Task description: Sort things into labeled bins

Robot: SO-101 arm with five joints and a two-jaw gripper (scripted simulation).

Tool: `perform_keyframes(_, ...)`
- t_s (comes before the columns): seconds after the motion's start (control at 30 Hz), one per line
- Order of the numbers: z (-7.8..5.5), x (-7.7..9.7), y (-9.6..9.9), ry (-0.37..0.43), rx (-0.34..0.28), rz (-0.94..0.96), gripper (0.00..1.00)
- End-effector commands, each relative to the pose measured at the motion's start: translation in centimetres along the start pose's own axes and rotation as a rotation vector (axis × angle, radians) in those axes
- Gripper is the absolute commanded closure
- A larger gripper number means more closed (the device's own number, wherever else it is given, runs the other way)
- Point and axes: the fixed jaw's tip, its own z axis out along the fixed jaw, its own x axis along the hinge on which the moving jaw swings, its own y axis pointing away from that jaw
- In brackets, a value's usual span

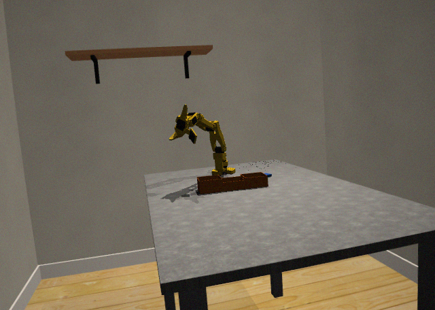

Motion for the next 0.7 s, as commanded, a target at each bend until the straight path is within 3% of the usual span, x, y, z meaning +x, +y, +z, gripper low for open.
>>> perform_keyframes(0.0, -0.15, 0.08, -0.12, 0.002, 0.005, 0.001, 0.00)
perform_keyframes(0.67, 0.23, -0.24, 0.36, -0.010, -0.014, 0.003, 0.00)
